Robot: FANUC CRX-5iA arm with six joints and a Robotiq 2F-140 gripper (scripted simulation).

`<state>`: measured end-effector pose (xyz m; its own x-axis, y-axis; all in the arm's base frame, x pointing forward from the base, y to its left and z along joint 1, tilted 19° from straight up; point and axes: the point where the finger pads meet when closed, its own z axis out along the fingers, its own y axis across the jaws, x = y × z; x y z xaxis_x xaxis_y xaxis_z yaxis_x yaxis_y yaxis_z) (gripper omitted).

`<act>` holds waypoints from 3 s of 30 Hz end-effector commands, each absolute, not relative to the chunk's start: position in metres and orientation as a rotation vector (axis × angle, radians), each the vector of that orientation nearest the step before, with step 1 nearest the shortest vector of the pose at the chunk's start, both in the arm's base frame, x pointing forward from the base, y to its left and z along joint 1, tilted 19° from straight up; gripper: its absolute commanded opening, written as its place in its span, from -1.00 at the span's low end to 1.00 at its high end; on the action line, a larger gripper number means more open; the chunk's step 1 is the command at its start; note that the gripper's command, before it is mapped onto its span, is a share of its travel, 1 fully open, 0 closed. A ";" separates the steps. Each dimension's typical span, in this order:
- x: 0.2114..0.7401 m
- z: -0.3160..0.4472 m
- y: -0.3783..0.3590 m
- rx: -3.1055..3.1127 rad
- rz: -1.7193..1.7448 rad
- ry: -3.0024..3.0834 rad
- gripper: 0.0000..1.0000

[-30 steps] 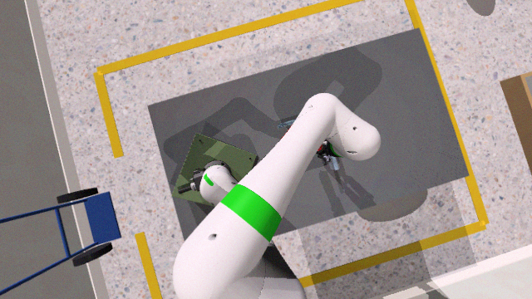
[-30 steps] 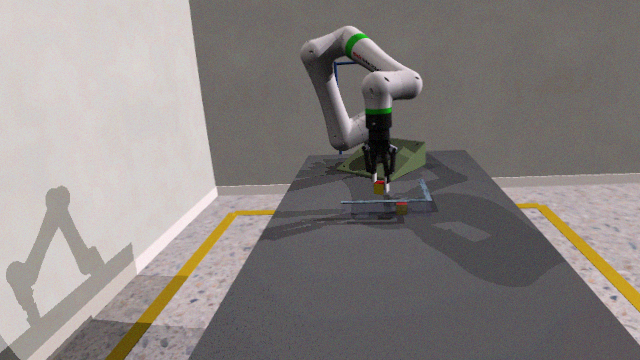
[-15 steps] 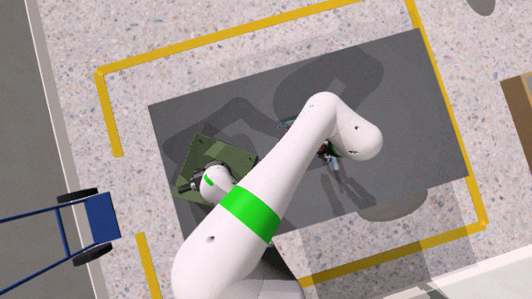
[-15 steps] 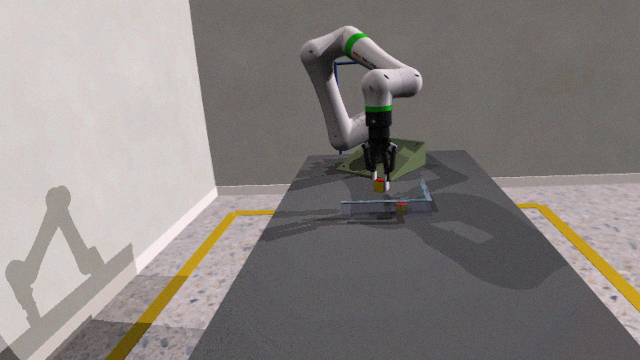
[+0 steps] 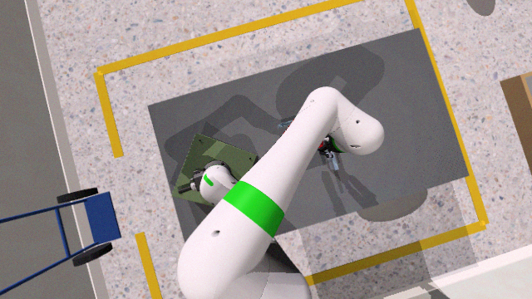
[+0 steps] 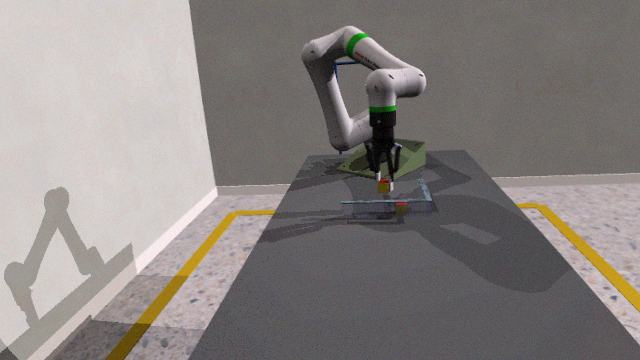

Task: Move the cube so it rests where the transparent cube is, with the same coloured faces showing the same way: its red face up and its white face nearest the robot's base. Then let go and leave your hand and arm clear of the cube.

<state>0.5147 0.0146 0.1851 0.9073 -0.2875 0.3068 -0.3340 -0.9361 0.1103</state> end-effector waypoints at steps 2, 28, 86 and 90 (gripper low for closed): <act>0.526 0.185 0.032 2.918 0.421 -0.344 -1.00; 0.551 0.183 0.073 2.913 0.387 -0.024 -1.00; 0.569 0.116 0.059 2.913 0.387 -0.024 -1.00; 0.569 0.116 0.059 2.913 0.387 -0.024 -1.00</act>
<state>0.5687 0.0588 0.1160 0.9657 0.0107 0.2594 -0.0424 -0.9793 0.1982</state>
